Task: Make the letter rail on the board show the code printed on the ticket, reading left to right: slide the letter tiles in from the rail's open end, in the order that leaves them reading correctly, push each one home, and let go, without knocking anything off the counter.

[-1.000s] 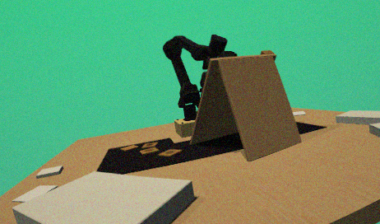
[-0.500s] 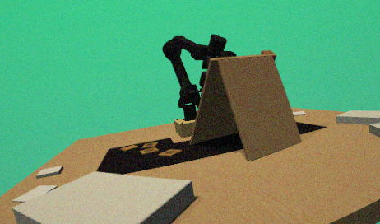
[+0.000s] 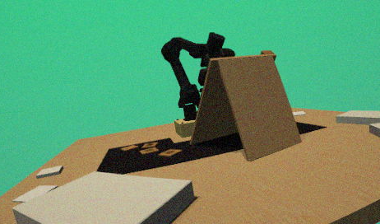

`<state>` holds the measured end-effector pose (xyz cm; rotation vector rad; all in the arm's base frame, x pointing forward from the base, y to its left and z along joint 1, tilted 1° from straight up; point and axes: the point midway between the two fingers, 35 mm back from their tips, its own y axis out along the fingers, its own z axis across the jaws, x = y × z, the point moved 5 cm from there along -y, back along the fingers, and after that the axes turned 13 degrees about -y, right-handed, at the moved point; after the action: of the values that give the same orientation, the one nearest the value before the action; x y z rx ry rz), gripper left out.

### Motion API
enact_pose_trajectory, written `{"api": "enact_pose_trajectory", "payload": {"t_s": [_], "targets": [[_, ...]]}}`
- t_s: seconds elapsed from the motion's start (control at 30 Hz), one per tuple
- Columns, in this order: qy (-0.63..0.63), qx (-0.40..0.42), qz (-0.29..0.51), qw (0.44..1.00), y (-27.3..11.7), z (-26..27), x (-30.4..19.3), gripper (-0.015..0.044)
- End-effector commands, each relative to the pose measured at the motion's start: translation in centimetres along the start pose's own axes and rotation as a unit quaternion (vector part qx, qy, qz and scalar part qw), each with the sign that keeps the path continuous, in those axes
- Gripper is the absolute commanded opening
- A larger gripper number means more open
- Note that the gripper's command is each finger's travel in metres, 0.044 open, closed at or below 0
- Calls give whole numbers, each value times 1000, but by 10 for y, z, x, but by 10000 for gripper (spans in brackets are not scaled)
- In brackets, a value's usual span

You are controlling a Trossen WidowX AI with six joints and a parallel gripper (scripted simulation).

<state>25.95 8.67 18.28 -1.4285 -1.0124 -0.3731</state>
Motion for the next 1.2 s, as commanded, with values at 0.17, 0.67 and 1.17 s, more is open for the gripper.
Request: {"api": "enact_pose_trajectory", "payload": {"t_s": [0.17,0.67,1.17], "targets": [[2,-2,0,1000,-6,0,0,295],[2,-2,0,1000,-15,1,0,295],[2,-2,0,1000,-24,0,0,295]]}}
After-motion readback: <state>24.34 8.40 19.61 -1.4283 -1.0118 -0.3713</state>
